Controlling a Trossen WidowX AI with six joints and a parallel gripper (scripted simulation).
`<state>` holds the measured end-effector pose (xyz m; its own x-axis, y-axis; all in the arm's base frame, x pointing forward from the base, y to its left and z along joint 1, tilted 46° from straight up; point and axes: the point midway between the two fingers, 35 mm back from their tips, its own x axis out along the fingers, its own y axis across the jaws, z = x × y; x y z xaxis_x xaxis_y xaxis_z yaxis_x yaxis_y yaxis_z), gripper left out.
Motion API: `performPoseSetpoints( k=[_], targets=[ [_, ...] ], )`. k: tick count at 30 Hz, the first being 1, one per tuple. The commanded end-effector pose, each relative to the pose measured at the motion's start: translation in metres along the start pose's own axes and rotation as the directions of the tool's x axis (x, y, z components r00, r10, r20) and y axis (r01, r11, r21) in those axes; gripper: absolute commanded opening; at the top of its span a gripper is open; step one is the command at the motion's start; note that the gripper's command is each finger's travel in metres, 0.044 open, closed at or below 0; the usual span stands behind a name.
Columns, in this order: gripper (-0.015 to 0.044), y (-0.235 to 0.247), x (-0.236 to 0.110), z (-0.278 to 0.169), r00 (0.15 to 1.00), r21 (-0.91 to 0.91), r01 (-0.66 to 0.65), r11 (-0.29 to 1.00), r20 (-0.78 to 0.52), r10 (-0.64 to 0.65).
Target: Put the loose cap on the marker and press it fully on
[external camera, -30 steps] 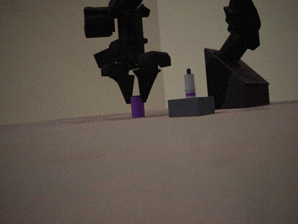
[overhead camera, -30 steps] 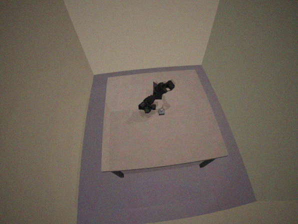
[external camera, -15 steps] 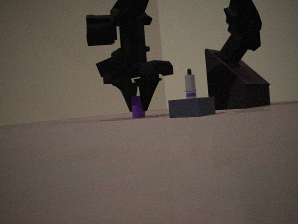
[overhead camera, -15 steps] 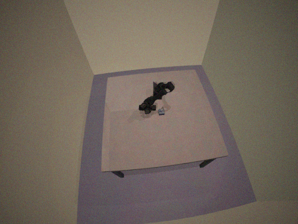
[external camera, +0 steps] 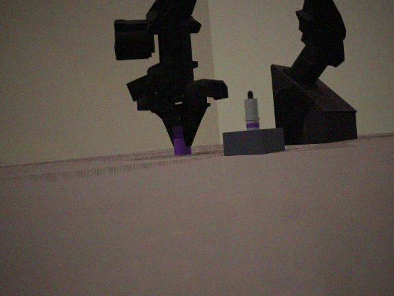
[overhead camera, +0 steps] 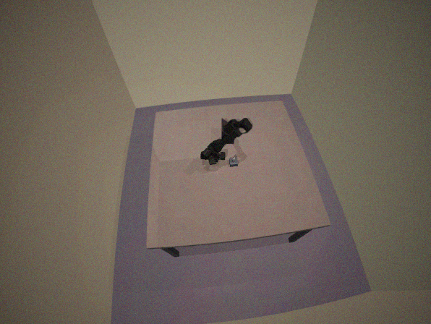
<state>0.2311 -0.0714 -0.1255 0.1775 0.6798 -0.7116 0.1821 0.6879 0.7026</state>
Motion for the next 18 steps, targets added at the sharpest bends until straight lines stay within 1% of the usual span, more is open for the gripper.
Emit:
performPoseSetpoints(
  k=[1,18],
  targets=[
    [0.0,0.0,-0.008,0.002,1.0,0.01,0.003,1.0,0.011,-0.003],
    [0.0,0.0,-0.052,0.001,1.0,-0.009,0.001,1.0,-0.006,-0.001]
  ],
)
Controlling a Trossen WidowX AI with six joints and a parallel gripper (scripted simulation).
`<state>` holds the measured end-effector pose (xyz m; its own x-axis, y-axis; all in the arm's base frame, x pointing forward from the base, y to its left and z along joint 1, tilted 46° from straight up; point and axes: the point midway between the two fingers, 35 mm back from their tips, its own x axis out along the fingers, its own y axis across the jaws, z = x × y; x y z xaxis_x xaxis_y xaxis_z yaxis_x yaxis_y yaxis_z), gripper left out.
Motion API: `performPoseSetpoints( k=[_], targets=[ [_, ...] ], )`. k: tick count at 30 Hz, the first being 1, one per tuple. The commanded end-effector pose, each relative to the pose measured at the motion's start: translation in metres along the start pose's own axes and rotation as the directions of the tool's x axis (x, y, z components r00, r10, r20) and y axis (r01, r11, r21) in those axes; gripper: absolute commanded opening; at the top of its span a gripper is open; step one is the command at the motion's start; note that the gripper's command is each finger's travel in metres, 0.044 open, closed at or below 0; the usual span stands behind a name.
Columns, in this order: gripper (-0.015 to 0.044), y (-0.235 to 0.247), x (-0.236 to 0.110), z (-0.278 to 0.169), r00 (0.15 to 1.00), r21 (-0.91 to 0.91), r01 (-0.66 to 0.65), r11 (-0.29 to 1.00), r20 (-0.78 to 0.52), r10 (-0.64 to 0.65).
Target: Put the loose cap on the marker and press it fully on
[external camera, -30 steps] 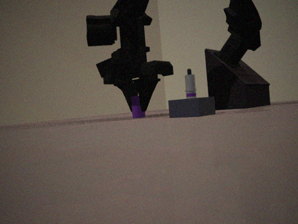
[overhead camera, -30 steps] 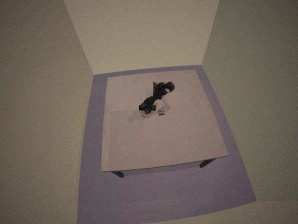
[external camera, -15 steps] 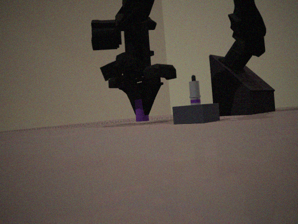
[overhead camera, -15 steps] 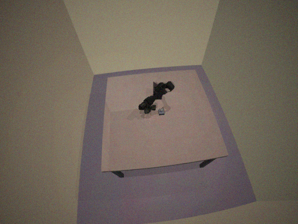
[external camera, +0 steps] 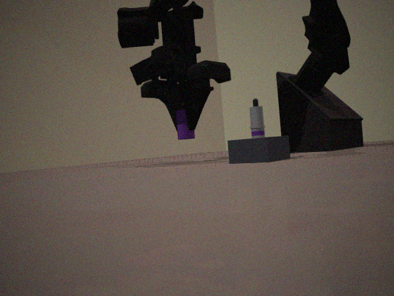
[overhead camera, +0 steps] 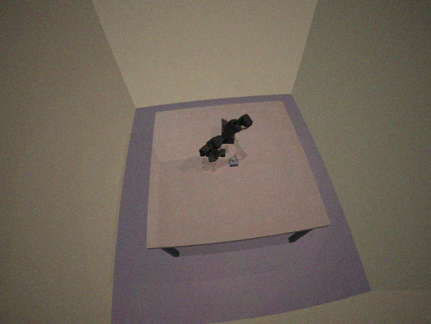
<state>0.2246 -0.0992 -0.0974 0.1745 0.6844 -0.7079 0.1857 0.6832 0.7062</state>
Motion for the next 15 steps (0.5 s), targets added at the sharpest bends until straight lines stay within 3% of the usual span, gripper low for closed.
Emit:
performPoseSetpoints(
  k=[1,15],
  targets=[
    [0.0,0.001,-0.014,0.0,1.0,-0.015,0.005,1.0,-0.003,-0.005],
    [0.0,0.026,-0.029,0.006,1.0,-0.015,0.007,1.0,-0.004,-0.007]
  ],
)
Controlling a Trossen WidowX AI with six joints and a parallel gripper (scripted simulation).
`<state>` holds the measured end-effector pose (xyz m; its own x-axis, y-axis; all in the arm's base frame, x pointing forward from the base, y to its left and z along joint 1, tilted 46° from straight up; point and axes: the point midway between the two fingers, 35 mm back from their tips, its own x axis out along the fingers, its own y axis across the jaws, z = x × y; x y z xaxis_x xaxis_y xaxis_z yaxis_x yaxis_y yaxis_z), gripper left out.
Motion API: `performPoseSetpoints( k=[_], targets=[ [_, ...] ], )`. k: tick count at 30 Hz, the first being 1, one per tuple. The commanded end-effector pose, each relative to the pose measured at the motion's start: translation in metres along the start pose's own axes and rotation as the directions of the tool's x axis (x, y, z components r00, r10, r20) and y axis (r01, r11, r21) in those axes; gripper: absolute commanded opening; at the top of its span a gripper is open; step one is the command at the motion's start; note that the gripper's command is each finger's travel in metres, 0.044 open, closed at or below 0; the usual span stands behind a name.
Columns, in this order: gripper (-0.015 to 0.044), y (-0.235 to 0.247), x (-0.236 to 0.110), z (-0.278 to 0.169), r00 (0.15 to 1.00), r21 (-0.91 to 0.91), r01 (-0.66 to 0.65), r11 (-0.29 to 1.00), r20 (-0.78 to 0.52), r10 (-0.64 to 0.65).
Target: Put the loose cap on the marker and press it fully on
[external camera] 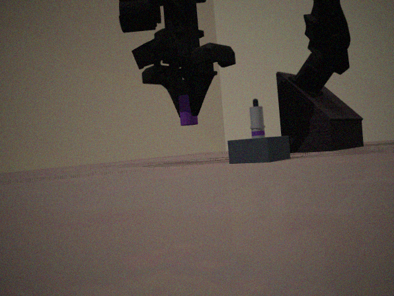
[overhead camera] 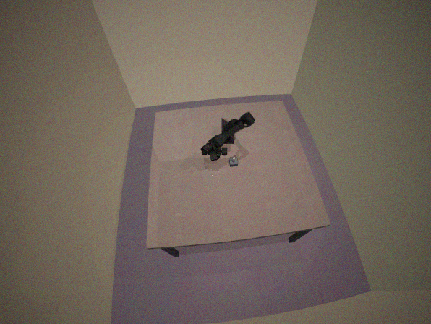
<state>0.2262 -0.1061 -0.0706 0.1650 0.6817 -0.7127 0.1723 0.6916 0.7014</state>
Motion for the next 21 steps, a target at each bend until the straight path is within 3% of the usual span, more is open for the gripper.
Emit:
performPoseSetpoints(
  k=[1,21],
  targets=[
    [0.0,0.014,-0.006,0.004,1.0,0.0,0.001,1.0,0.004,-0.001],
    [0.0,0.076,-0.026,0.01,1.0,0.002,0.001,1.0,0.005,-0.001]
  ],
)
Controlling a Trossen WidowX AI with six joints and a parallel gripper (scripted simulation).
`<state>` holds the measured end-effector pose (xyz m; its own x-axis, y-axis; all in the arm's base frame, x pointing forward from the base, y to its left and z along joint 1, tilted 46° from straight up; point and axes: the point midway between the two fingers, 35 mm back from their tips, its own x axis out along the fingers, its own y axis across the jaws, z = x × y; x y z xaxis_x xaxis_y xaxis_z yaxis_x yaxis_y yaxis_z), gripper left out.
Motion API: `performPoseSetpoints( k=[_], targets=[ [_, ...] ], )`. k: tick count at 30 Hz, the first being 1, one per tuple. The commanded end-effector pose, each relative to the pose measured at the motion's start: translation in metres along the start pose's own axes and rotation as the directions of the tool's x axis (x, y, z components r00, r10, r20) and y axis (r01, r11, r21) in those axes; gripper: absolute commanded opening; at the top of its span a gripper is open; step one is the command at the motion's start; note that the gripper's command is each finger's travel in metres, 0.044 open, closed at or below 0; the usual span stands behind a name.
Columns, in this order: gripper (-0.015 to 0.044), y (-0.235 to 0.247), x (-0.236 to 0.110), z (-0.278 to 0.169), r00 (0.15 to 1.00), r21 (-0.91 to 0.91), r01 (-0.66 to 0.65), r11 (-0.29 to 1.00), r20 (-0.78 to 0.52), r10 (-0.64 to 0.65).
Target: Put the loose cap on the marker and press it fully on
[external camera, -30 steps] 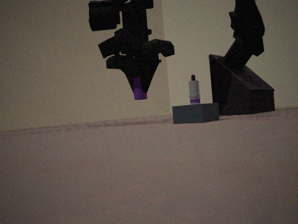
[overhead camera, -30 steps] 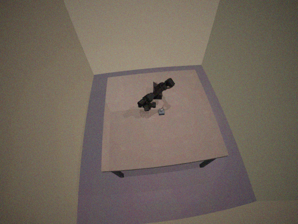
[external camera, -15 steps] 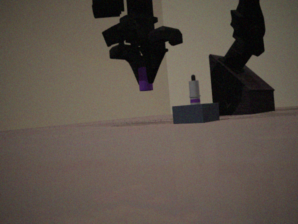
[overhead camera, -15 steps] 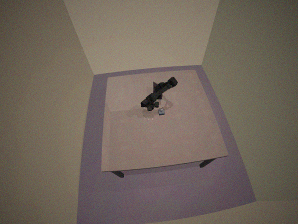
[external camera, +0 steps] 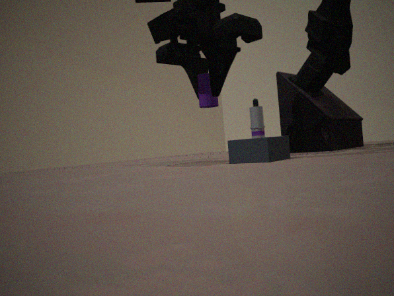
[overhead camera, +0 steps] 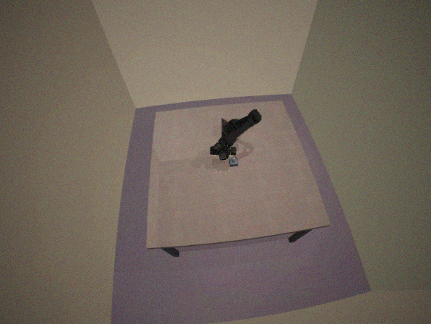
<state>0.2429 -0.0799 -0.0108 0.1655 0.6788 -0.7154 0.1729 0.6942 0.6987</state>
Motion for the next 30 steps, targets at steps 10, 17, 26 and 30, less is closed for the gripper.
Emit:
performPoseSetpoints(
  k=[10,17,26,30],
  targets=[
    [0.0,0.044,-0.011,-0.002,1.0,0.002,-0.007,1.0,0.003,0.007],
    [0.0,0.066,-0.016,-0.006,1.0,0.001,-0.011,1.0,0.001,0.011],
    [0.0,0.082,-0.019,-0.011,1.0,0.001,-0.015,1.0,0.0,0.015],
    [0.0,0.083,-0.014,-0.011,1.0,0.001,-0.015,1.0,0.0,0.015]
  ],
)
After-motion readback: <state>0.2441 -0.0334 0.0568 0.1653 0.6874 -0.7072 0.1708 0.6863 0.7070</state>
